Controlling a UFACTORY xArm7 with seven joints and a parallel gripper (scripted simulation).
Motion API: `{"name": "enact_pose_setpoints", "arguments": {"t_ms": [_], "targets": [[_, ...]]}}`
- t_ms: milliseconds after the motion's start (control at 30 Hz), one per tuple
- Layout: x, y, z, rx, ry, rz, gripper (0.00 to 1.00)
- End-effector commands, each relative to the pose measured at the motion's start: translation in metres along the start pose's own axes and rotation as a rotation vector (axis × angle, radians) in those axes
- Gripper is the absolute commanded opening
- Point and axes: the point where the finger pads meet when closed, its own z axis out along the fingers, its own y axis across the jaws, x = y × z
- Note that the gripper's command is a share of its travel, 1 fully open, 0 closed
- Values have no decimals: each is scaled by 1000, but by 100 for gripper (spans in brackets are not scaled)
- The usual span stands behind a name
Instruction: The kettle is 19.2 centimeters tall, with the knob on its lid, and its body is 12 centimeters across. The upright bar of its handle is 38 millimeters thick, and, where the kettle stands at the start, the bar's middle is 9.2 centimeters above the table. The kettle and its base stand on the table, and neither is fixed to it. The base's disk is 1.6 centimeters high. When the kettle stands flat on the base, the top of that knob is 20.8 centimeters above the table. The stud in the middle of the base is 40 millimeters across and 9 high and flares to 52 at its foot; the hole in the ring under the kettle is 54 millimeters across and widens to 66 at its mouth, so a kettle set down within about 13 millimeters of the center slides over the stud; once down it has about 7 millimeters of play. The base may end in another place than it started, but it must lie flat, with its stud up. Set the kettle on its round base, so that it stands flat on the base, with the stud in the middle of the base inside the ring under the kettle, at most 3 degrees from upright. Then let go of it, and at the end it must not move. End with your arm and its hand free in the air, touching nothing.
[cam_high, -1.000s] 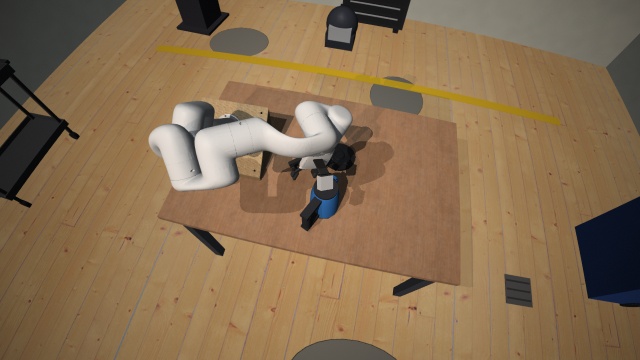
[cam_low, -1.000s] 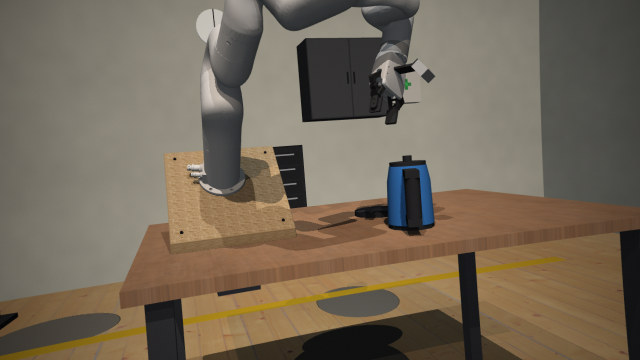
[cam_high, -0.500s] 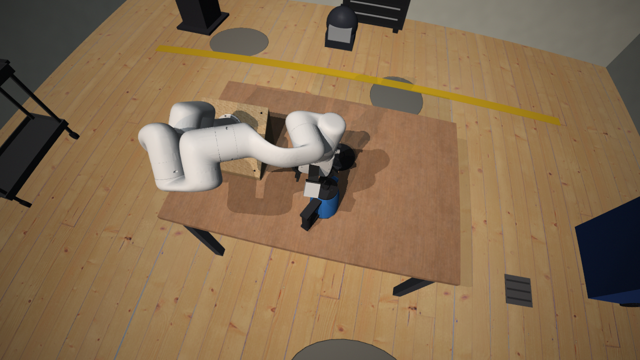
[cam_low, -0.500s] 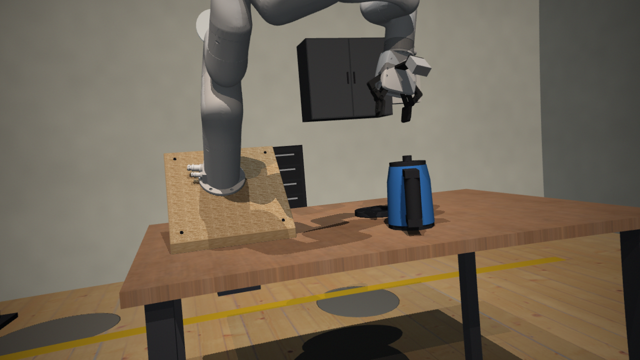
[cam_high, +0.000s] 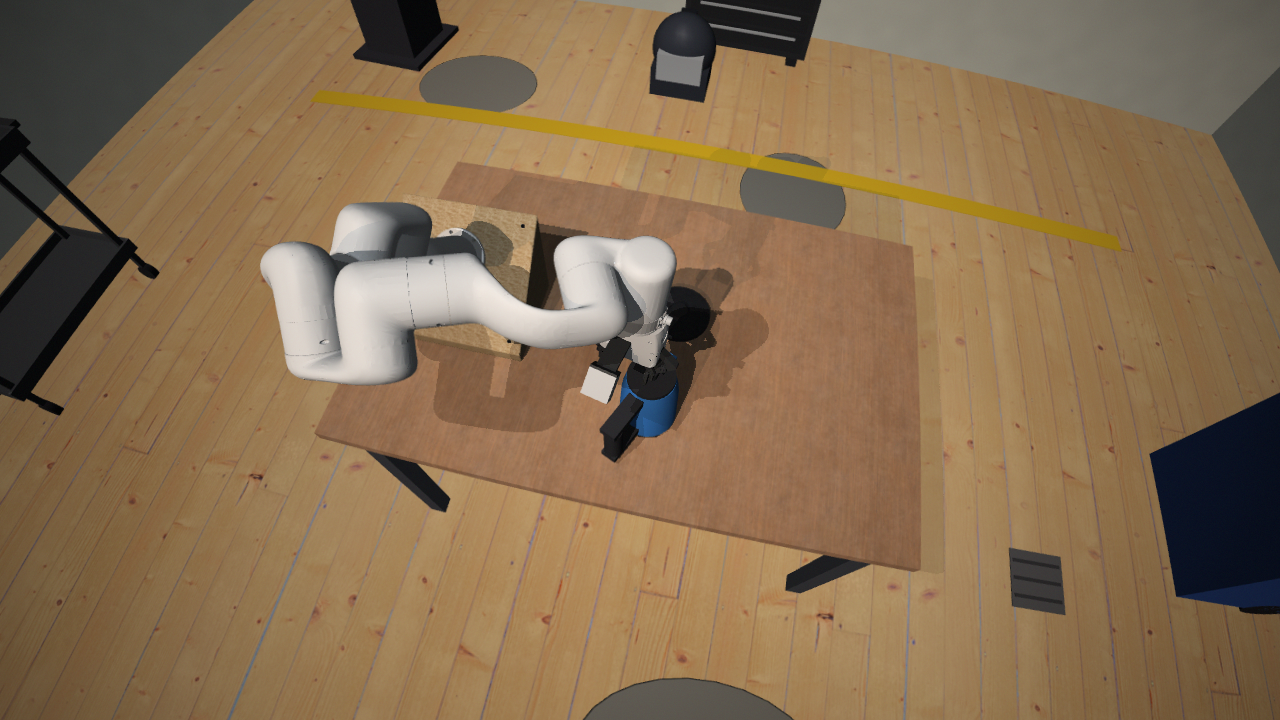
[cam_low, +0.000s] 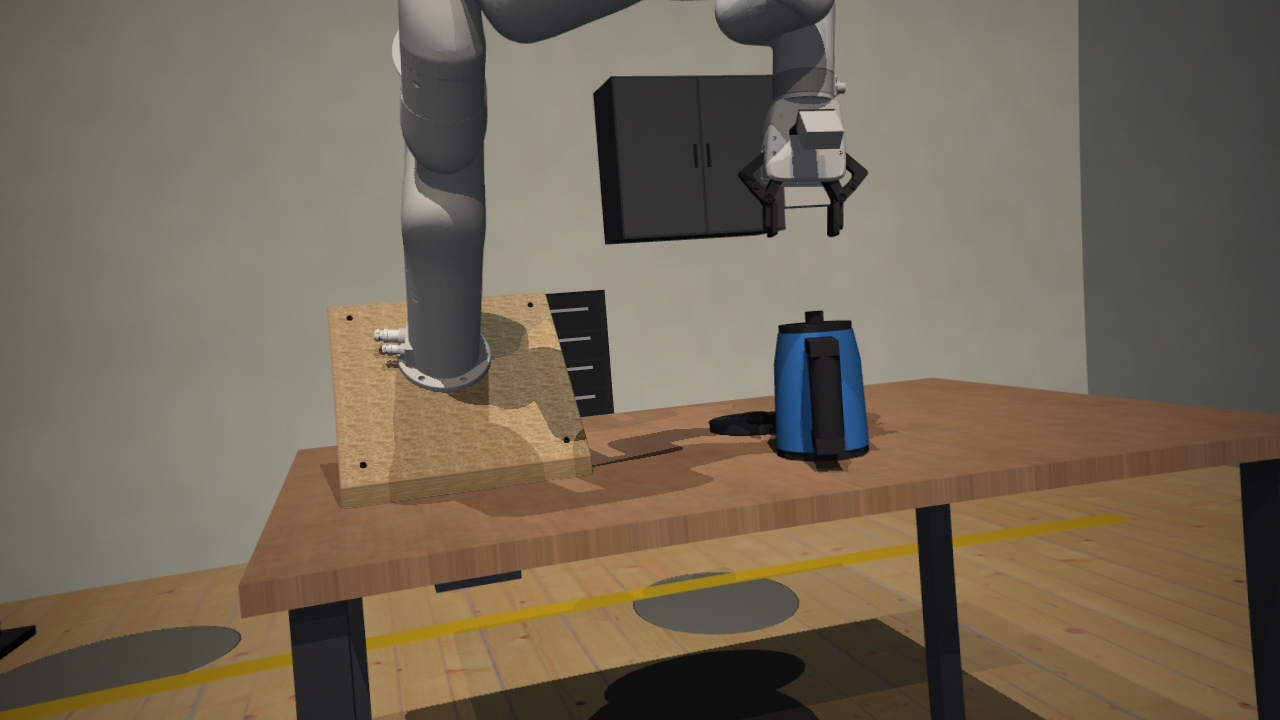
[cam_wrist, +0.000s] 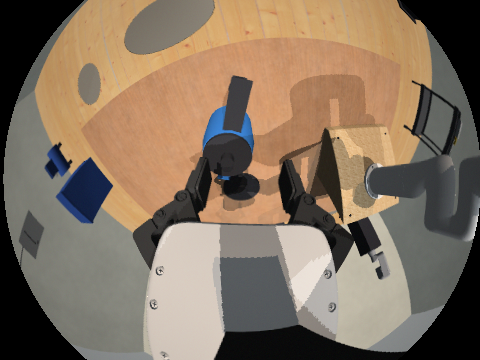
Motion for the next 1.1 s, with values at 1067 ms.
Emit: {"name": "enact_pose_setpoints", "arguments": {"t_ms": [1067], "targets": [[6,-11,-5,64,-51,195,81]]}}
